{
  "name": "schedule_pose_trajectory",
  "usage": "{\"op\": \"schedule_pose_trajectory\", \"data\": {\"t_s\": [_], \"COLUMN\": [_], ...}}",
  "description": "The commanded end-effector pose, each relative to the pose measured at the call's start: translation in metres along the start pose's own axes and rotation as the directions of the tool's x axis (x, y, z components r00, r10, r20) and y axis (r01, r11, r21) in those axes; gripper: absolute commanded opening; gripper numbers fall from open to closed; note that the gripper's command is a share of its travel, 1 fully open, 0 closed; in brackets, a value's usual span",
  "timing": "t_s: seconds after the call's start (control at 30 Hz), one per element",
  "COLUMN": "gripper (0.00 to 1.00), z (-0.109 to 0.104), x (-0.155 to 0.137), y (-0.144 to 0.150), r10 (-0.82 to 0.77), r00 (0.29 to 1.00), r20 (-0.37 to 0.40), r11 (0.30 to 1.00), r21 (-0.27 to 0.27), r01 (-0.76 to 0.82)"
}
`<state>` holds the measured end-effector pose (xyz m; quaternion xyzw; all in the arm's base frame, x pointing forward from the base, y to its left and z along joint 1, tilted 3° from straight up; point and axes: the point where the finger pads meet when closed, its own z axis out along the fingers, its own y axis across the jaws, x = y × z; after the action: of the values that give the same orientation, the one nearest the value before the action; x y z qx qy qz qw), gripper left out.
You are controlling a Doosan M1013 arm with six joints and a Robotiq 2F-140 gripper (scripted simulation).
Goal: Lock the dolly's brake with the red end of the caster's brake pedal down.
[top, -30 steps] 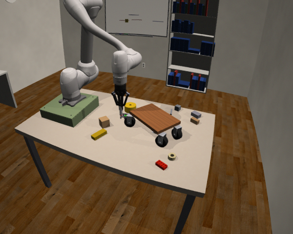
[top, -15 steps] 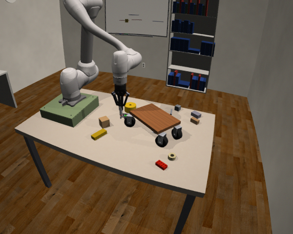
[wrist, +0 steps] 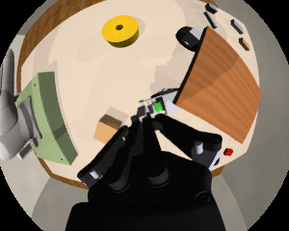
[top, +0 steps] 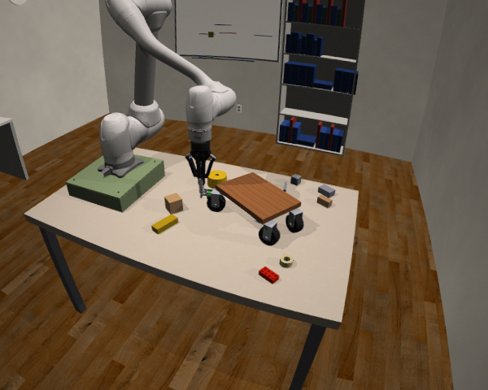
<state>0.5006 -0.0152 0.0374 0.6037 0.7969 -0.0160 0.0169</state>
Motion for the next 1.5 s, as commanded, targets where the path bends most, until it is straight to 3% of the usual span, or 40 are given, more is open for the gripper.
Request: {"op": "schedule_pose_trajectory", "data": {"t_s": [0.0, 1.47], "gripper": [0.00, 0.00], "z": [0.0012, 0.0070], "x": [0.0000, 0.0000], "y": [0.0000, 0.0000], "r10": [0.000, 0.000], "r00": [1.000, 1.000], "r20": [0.000, 0.000], "r11": [1.000, 1.000], "r21": [0.000, 0.000], "r01": [0.000, 0.000]}}
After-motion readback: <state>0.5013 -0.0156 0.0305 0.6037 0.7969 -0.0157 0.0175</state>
